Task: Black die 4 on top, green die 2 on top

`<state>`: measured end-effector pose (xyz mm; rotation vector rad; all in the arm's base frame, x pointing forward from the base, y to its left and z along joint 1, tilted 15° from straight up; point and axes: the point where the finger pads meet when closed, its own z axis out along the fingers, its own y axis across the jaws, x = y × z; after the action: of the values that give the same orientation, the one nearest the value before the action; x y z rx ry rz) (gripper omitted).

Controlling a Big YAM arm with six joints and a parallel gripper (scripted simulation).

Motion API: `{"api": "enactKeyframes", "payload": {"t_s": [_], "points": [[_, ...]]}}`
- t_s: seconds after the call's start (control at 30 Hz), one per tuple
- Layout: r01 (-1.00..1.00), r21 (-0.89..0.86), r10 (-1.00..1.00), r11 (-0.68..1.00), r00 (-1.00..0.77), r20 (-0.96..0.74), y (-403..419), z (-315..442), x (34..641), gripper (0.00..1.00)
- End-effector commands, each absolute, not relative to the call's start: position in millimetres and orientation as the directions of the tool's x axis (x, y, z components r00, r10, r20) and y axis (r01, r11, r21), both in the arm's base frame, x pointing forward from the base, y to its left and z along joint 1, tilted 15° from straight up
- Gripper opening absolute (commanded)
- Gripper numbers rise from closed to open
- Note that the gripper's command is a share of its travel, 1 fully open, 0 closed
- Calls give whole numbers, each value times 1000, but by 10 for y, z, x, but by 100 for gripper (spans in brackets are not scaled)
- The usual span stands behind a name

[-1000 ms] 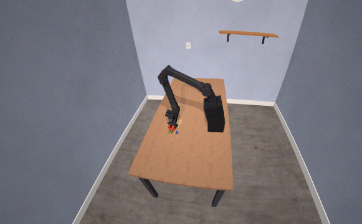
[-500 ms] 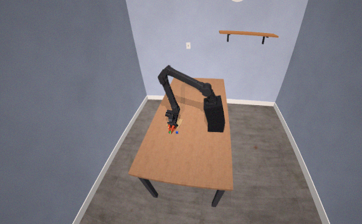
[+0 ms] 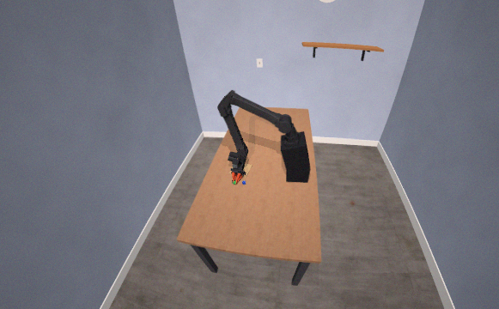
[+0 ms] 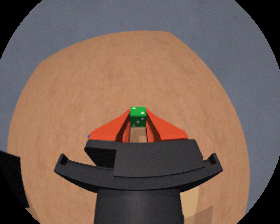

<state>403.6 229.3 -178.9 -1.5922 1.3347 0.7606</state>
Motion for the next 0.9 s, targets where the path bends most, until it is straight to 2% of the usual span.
{"api": "enactKeyframes", "payload": {"t_s": [0.0,0.87], "points": [[-969,-248,-414,-16,232,-880,2322,-1820,4052,14],[-965,-260,-412,-17,243,-878,2337,-1822,4108,14]]}}
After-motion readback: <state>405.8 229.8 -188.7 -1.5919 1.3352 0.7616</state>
